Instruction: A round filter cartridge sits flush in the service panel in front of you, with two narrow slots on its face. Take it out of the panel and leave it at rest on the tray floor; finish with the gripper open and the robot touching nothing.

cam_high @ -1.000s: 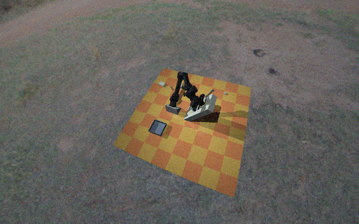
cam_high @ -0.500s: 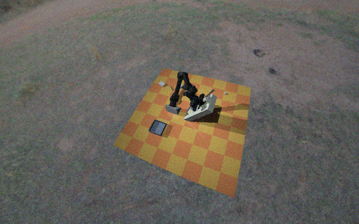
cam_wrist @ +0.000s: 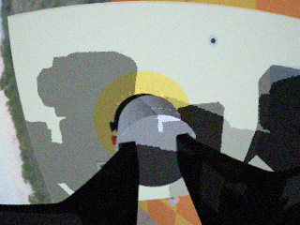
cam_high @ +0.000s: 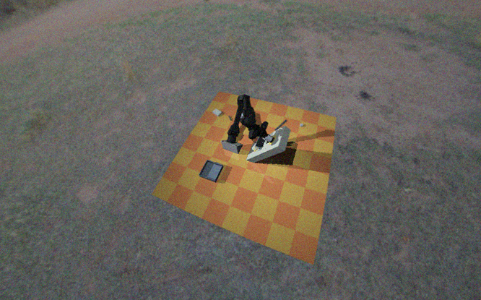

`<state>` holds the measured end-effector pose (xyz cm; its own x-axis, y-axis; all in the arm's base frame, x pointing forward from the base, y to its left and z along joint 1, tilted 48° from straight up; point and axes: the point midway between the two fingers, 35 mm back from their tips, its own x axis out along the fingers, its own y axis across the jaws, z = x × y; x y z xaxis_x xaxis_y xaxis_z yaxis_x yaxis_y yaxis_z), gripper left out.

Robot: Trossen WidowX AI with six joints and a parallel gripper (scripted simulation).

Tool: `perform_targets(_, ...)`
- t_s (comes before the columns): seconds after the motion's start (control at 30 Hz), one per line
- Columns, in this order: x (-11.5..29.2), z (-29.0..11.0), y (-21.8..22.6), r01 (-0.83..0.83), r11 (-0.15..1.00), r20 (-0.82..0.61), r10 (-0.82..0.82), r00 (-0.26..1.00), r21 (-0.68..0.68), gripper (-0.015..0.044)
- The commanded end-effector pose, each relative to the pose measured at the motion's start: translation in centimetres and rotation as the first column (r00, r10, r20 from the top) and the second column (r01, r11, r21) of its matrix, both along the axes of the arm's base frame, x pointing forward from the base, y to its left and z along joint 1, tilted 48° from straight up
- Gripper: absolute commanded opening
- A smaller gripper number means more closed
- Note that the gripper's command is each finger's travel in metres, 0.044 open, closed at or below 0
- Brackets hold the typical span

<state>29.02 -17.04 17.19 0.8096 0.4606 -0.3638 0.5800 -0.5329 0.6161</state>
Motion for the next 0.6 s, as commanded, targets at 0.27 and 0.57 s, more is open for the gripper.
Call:
perform_targets(0.27, -1.7, 0.3, -0.1, 0.005, 1.000, 0.017, -0.005, 1.000, -0.003, 0.0000)
perform_targets(0.57, -3.1, -1.5, 1.7, 0.005, 1.000, 0.017, -0.005, 1.000, -0.003, 0.0000)
